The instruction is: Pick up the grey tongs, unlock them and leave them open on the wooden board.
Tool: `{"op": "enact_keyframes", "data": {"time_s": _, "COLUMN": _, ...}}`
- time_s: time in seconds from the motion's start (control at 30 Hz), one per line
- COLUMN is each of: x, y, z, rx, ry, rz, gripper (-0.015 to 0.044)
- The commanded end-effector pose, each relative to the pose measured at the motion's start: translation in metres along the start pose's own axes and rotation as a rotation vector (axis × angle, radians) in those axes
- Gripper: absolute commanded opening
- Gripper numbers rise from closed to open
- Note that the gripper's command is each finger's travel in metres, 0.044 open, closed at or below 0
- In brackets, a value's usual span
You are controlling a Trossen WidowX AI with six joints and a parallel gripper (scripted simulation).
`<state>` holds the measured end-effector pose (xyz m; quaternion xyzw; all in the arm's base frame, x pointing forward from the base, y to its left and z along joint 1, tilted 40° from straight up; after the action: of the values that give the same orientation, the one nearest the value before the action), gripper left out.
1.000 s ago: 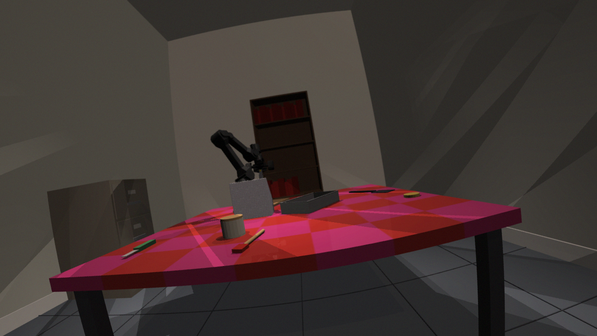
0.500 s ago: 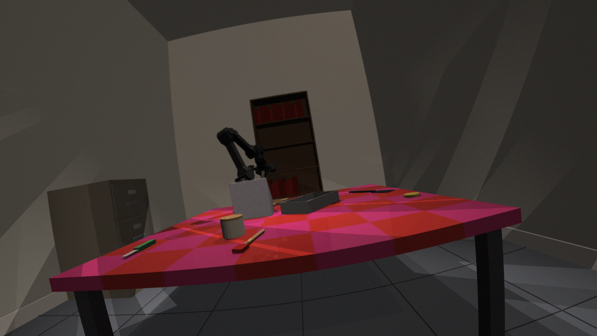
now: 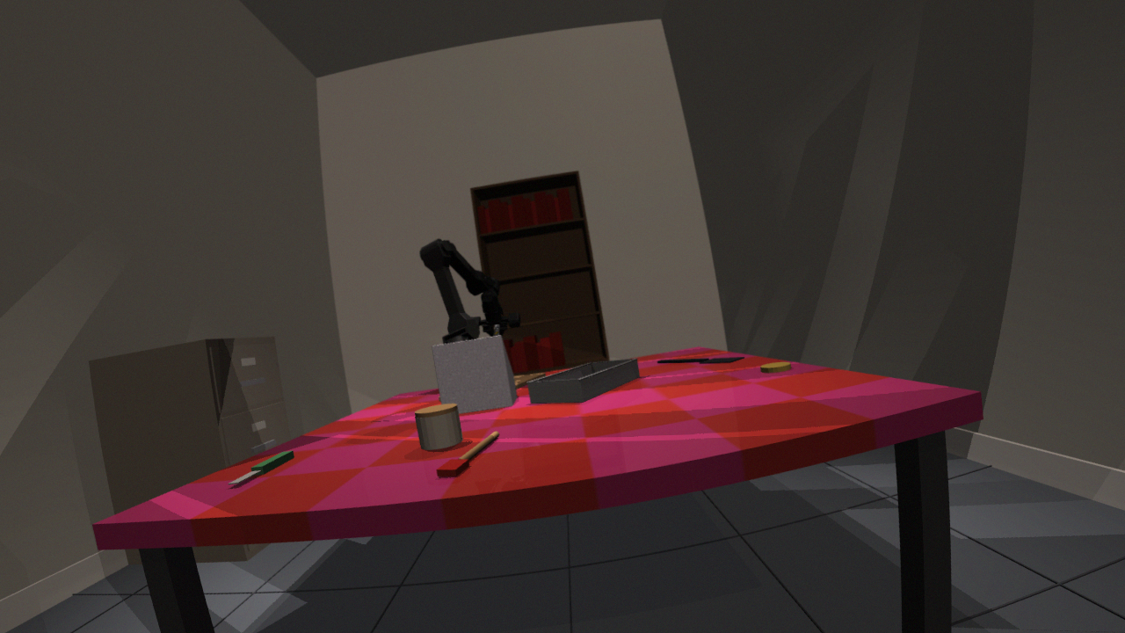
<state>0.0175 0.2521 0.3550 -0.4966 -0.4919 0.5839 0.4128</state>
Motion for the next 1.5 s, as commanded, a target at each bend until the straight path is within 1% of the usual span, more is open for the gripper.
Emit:
{"op": "enact_keyframes", "data": {"time_s": 0.0, "x": 0.005, "y": -0.003, "z": 0.002, "rx": -0.011, "ry": 0.008, "rz": 0.069, "gripper": -0.0150}}
{"op": "enact_keyframes", "data": {"time_s": 0.53, "x": 0.020, "y": -0.001, "z": 0.010, "rx": -0.066, "ry": 0.008, "rz": 0.360, "gripper": -0.0150}}
{"op": "enact_keyframes", "data": {"time_s": 1.03, "x": 0.025, "y": 0.003, "z": 0.022, "rx": -0.167, "ry": -0.015, "rz": 0.640, "gripper": -0.0150}}
{"op": "enact_keyframes", "data": {"time_s": 1.47, "x": 0.026, "y": 0.004, "z": 0.023, "rx": -0.173, "ry": -0.017, "rz": 0.653, "gripper": -0.0150}}
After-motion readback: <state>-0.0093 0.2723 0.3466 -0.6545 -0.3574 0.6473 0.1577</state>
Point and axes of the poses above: the point midway between the two fingers, 35 mm back from their tips, its own x axis out along the fingers, its own z axis across the jaws, y = z × x, the point moved 5 cm from there along -x, back along the fingers, and after that the axes turned 1 degree about -x, right-handed, at the moved point
